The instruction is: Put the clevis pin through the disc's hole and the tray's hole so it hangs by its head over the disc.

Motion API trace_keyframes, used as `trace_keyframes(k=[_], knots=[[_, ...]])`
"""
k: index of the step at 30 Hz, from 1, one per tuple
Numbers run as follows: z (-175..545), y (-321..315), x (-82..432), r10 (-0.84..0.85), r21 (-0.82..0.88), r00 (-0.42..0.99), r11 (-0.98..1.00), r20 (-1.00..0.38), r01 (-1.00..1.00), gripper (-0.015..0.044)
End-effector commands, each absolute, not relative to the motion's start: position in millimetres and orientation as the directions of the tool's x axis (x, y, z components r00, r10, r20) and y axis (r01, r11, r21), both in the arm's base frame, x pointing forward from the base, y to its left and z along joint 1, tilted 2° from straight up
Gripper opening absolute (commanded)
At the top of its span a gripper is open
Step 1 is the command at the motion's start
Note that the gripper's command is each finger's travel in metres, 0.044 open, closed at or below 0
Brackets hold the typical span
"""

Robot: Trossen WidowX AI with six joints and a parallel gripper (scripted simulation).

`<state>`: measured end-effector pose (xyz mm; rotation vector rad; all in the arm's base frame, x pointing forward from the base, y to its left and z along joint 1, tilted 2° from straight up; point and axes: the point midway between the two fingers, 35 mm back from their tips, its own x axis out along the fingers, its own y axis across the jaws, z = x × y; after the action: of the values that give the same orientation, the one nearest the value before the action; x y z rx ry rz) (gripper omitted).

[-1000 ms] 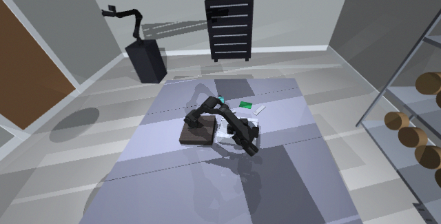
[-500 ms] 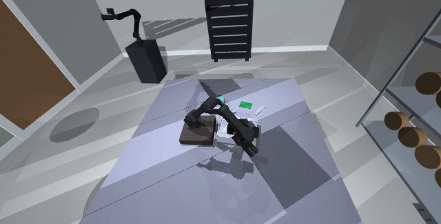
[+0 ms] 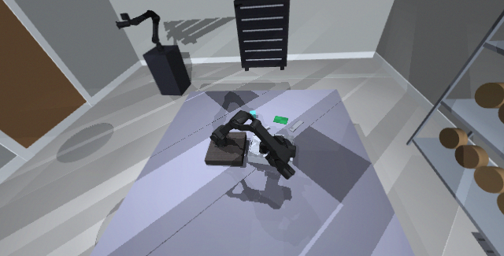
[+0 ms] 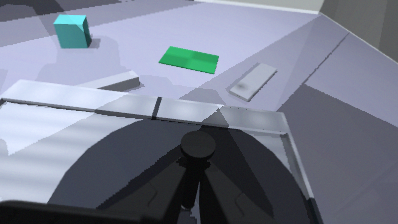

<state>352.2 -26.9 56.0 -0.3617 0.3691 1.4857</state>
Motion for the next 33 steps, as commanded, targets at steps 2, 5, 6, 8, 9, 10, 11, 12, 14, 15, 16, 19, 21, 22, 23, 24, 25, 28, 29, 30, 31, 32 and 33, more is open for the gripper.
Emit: trace_keyframes(k=[2,5,6,8,9,10,11,12,14,15,16,19,21,22,23,24,25,28,29,30,31,32,33], knots=[[54.2,-26.9,351.5,0.891,-0.004,0.046,0.050,-0.451,-0.999,0.0000],[54.2,-26.9,351.5,0.891,-0.004,0.046,0.050,-0.451,-0.999,0.0000],[54.2,-26.9,351.5,0.891,-0.004,0.046,0.050,-0.451,-0.999,0.0000],[54.2,-26.9,351.5,0.891,-0.004,0.046,0.050,-0.451,-0.999,0.0000],[54.2,-26.9,351.5,0.891,-0.004,0.046,0.050,-0.451,-0.999,0.0000],[54.2,-26.9,351.5,0.891,-0.004,0.046,0.050,-0.451,-0.999,0.0000],[54.2,-26.9,351.5,0.891,-0.004,0.046,0.050,-0.451,-0.999,0.0000],[54.0,-27.3,351.5,0.895,-0.003,0.046,0.049,-0.444,-0.999,0.0000],[53.6,-28.0,351.8,0.901,0.004,0.043,0.050,-0.432,-0.999,0.0000],[53.6,-27.9,352.0,0.901,0.009,0.041,0.050,-0.432,-0.999,0.0000],[53.7,-27.8,352.2,0.900,0.012,0.040,0.050,-0.433,-0.999,0.0000],[53.9,-27.4,352.7,0.898,0.020,0.037,0.050,-0.439,-0.999,0.0000],[54.0,-27.0,352.7,0.895,0.018,0.037,0.050,-0.444,-0.999,0.0000],[54.1,-26.8,352.5,0.894,0.015,0.038,0.050,-0.447,-0.999,0.0000],[54.2,-26.6,352.4,0.892,0.013,0.039,0.050,-0.450,-0.999,0.0000],[54.3,-26.5,352.4,0.891,0.012,0.039,0.050,-0.452,-0.999,0.0000],[54.3,-26.4,352.5,0.891,0.014,0.038,0.050,-0.453,-0.999,0.0000],[54.5,-26.0,352.5,0.888,0.012,0.039,0.050,-0.458,-0.999,0.0000],[54.5,-25.9,352.4,0.887,0.012,0.039,0.050,-0.460,-0.999,0.0000],[54.6,-25.7,352.4,0.886,0.010,0.040,0.050,-0.462,-0.999,0.0000],[54.6,-25.7,352.4,0.886,0.010,0.040,0.050,-0.462,-0.999,0.0000],[54.7,-25.6,352.4,0.885,0.009,0.040,0.050,-0.463,-0.999,0.0000],[54.7,-25.5,352.5,0.885,0.008,0.040,0.050,-0.464,-0.999,0.0000]])
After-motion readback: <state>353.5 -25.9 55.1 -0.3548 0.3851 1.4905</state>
